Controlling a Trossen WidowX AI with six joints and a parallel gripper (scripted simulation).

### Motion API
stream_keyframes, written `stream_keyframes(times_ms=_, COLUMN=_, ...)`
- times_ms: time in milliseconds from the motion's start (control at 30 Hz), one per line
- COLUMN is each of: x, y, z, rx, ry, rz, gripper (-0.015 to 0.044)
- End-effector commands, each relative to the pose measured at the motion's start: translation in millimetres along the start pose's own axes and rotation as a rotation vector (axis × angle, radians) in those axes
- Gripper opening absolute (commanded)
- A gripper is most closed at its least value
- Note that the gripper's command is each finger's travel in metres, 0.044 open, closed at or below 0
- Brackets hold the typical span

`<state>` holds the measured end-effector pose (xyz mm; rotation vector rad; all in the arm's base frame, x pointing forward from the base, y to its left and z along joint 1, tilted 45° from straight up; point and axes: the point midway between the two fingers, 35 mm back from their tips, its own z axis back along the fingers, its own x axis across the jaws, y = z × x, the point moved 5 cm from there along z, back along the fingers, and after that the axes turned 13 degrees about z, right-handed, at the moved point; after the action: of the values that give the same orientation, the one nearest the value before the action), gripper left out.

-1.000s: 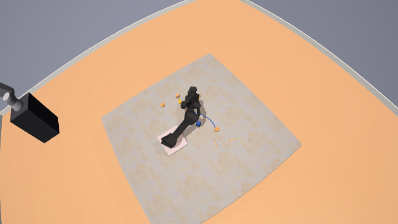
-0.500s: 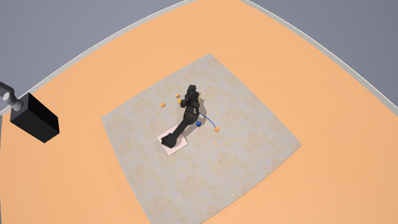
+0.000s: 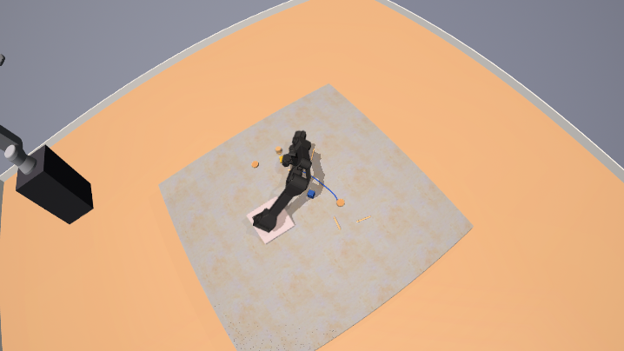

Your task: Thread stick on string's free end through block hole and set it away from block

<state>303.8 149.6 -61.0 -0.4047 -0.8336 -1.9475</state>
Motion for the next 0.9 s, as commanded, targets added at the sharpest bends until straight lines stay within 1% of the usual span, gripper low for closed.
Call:
stream_keyframes(times_ms=0, x=0.0, y=0.0, z=0.0, rx=0.0, ry=0.0, rz=0.0, gripper=0.0)
stream_keyframes(times_ms=300, x=-0.1, y=0.8, z=0.7, rx=0.001, ry=0.002, rz=-0.025, gripper=0.0)
stream_keyframes(times_ms=867, x=-0.2, y=16.6, z=1.8, rx=-0.001, ry=0.005, rz=-0.648, gripper=0.0)
